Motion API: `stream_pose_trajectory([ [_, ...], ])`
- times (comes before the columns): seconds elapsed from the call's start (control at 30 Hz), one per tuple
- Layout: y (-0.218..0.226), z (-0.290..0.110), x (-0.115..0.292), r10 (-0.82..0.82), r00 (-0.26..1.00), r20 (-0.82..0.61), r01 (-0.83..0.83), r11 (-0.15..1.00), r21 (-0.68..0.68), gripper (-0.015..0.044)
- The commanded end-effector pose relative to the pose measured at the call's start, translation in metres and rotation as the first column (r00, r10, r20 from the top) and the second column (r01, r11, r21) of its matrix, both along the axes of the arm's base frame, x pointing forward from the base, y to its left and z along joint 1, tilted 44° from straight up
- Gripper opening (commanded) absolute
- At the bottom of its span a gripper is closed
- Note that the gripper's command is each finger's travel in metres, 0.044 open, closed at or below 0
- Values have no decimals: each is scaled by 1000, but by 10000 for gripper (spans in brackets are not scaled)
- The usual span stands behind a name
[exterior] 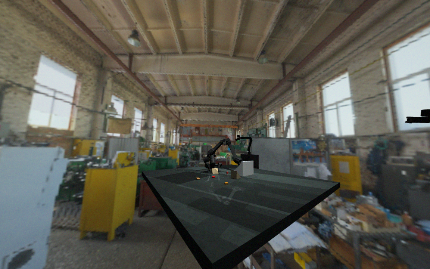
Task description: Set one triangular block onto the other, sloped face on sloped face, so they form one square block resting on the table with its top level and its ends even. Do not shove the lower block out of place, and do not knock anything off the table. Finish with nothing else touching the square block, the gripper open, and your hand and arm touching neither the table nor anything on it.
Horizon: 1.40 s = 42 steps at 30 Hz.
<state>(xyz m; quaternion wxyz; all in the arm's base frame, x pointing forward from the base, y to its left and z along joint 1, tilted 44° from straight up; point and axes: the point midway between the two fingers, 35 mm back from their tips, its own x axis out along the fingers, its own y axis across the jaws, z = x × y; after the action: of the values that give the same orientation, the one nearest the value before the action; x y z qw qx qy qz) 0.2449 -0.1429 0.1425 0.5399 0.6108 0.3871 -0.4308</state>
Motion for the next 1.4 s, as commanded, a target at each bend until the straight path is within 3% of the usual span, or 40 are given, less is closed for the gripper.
stream_pose_trajectory([
  [0.0,0,-5,-1,-5,1000,-6,5,1000,1,440],
  [0.3,0,-5,-2,-5,1000,-7,5,1000,1,440],
  [0.5,0,-4,-1,-3,1000,-4,3,1000,3,282],
  [0.73,0,-4,-1,-3,1000,-4,3,1000,3,236],
  [1.03,14,11,-1,-2,1000,-5,2,1000,4,0],
  [1.37,48,46,-7,-2,1000,-4,2,1000,8,0],
])
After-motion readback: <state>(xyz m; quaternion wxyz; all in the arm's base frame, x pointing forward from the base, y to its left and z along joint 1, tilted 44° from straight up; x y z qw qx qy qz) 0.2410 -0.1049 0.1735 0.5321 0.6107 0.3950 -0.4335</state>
